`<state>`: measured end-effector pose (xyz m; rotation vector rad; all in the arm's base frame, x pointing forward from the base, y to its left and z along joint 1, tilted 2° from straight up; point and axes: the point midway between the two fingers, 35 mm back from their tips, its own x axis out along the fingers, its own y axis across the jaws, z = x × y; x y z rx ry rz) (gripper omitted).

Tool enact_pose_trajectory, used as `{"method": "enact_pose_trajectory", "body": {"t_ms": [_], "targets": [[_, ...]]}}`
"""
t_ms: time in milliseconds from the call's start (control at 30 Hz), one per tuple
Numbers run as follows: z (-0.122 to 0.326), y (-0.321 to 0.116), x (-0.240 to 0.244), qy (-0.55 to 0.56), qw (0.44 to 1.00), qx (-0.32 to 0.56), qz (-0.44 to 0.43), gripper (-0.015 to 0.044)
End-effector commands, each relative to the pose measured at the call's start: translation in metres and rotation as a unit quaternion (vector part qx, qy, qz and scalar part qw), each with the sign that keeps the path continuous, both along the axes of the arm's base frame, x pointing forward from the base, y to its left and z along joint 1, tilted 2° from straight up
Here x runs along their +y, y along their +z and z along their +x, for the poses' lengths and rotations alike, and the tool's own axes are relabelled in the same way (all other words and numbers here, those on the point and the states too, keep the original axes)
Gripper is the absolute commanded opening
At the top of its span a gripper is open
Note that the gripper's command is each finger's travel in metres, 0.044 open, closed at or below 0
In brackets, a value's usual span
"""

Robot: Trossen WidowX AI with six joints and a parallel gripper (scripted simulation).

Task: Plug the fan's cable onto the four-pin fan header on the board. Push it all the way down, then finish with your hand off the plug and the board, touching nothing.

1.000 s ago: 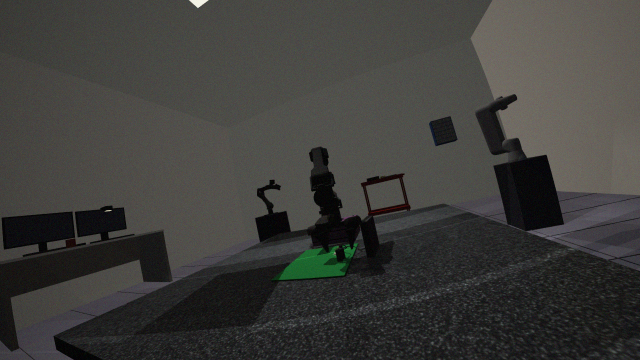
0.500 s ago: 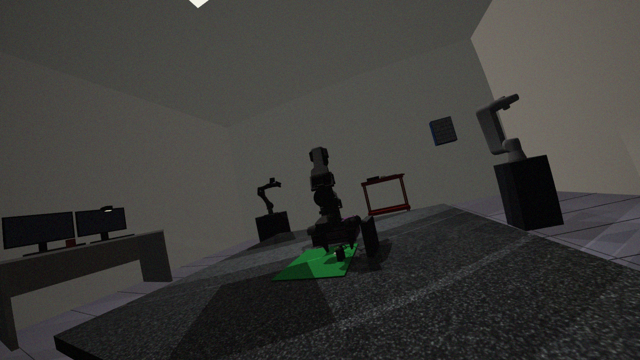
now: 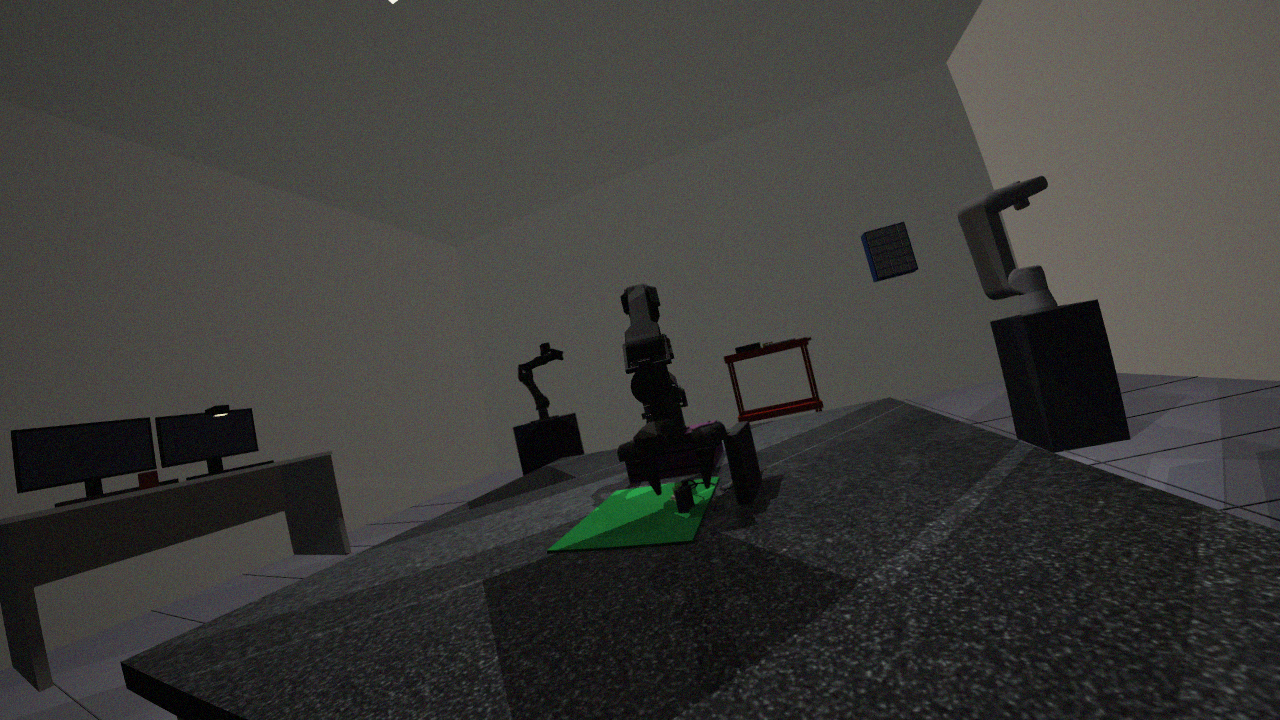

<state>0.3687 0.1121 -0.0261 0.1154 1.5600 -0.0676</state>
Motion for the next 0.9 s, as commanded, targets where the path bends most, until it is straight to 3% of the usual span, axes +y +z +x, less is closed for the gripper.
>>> {"method": "enact_pose_trajectory", "body": {"t_ms": [0, 567, 600, 867], "targets": [[-0.001, -0.019, -0.003, -0.009, 1.0, 0.007, -0.023, 0.044], [-0.001, -0.019, -0.003, -0.009, 1.0, 0.007, -0.023, 0.044], [0.0, 0.0, 0.0, 0.0, 1.0, 0.0, 0.0, 0.0414], [0.0, 0.0, 0.0, 0.0, 1.0, 0.0, 0.0, 0.0204]]}}
